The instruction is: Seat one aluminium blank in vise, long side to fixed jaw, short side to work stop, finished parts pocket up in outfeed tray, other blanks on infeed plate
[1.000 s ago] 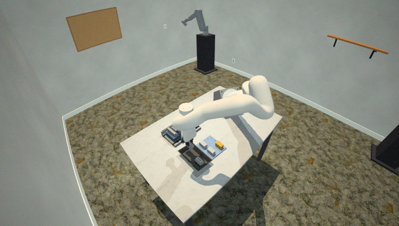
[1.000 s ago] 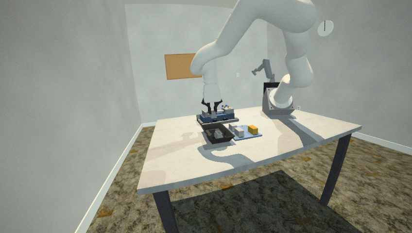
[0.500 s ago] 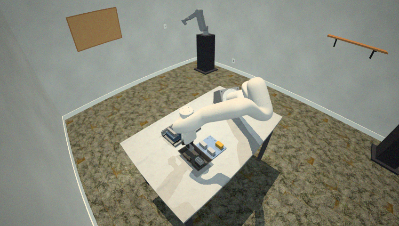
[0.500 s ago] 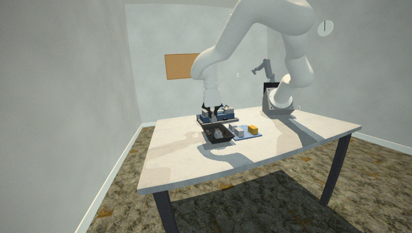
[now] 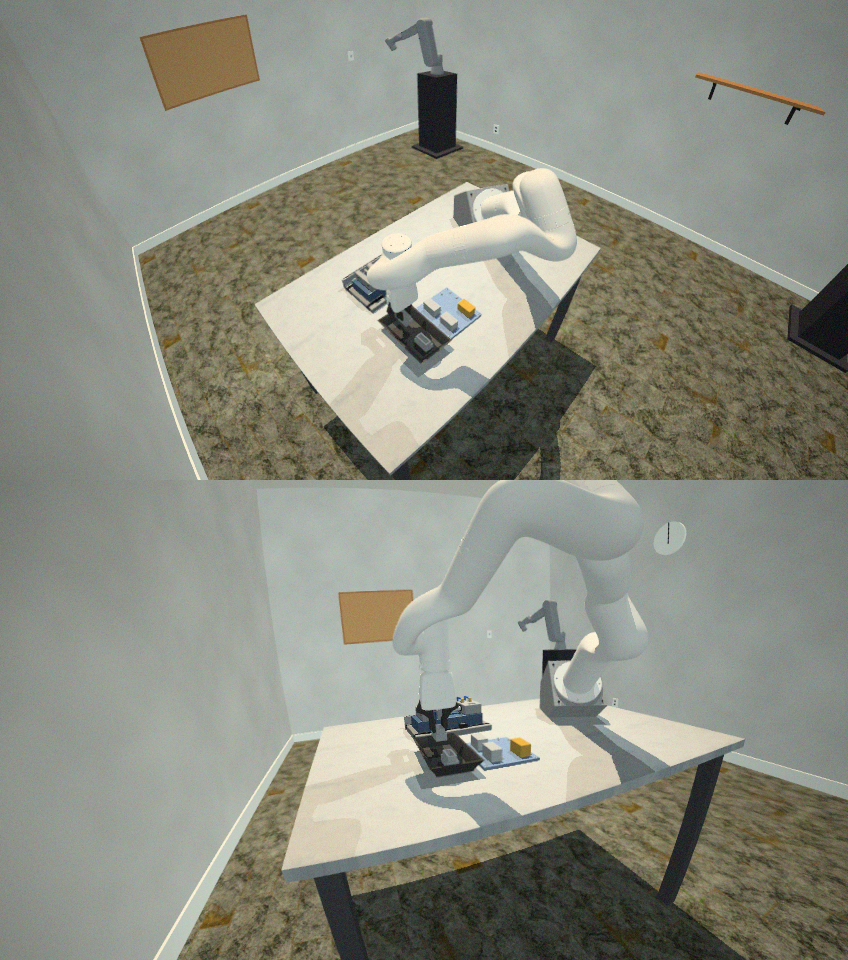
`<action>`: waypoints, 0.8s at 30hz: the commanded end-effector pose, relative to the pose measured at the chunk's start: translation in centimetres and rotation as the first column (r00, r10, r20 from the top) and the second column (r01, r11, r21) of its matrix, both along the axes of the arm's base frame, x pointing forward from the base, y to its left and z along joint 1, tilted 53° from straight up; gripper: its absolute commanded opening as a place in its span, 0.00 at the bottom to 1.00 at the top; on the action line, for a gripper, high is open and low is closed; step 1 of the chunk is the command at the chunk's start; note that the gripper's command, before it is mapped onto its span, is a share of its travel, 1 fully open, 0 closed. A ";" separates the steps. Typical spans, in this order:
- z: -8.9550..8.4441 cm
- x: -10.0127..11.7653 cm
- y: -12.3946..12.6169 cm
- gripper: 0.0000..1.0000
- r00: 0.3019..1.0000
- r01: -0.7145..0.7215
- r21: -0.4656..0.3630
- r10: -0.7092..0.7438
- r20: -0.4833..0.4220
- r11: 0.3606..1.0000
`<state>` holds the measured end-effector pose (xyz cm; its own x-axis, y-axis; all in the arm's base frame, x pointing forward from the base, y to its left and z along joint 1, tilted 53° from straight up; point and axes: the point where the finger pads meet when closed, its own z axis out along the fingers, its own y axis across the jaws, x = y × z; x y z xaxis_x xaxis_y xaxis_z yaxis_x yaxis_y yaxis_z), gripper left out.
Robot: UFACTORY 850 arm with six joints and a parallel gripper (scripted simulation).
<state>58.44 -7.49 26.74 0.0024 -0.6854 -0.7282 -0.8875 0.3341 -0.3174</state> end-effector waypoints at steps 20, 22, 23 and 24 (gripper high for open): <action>-1.5 1.2 1.6 0.00 1.000 0.001 -0.001 -0.001 0.002 1.000; -1.5 1.3 1.6 0.00 1.000 0.001 -0.001 -0.001 0.002 1.000; -1.6 1.3 1.7 0.00 1.000 0.001 -0.001 -0.001 0.002 1.000; -1.6 1.3 1.7 0.00 1.000 0.001 -0.001 -0.001 0.002 1.000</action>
